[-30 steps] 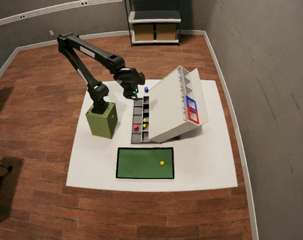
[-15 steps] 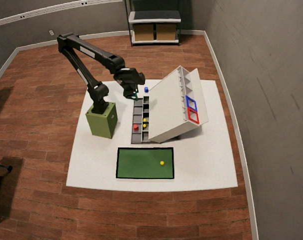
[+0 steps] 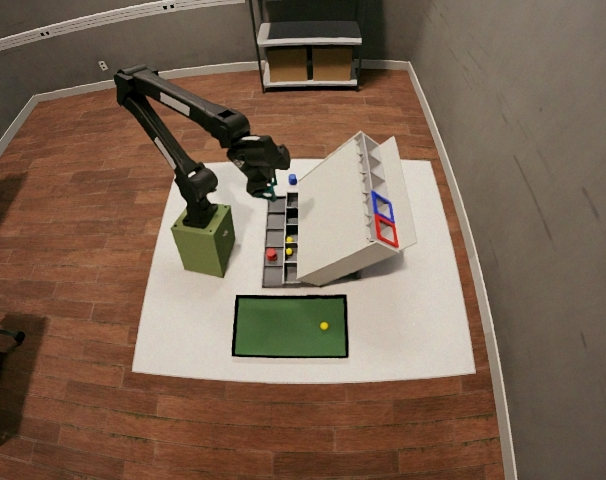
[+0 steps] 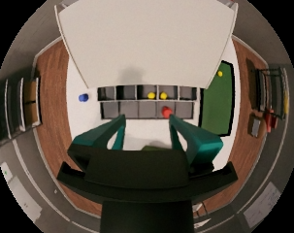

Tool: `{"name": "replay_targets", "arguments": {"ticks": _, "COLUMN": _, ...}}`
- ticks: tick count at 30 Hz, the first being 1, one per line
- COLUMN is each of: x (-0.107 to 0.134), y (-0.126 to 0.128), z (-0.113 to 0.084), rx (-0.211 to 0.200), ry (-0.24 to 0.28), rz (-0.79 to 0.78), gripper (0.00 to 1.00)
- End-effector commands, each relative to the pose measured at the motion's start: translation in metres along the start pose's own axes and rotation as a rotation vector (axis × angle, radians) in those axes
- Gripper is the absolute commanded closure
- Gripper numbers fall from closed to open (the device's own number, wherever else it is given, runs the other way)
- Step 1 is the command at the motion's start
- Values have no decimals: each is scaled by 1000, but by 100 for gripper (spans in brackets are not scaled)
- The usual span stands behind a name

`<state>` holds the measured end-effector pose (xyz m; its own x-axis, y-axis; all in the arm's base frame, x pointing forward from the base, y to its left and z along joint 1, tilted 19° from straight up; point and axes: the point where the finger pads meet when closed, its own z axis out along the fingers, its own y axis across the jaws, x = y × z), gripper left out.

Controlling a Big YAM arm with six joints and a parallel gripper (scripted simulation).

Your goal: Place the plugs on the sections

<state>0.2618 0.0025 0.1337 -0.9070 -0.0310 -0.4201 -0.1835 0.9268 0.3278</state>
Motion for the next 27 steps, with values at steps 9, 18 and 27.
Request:
{"name": "replay_targets", "arguments": {"ticks": 9, "x": -9, "y": 0, "z": -4, "rx": 7, "ry": -23, "rz": -10, "gripper": 37}}
{"name": "replay_targets", "arguments": {"ticks": 18, "x": -8, "y": 6, "z": -2, "rx": 9, "ry": -22, "rz": -16, "gripper": 37}}
{"name": "replay_targets", "arguments": {"ticks": 27, "x": 1, "y": 20, "z": 7, "rx": 6, "ry": 5, "rz": -11, "gripper": 37}}
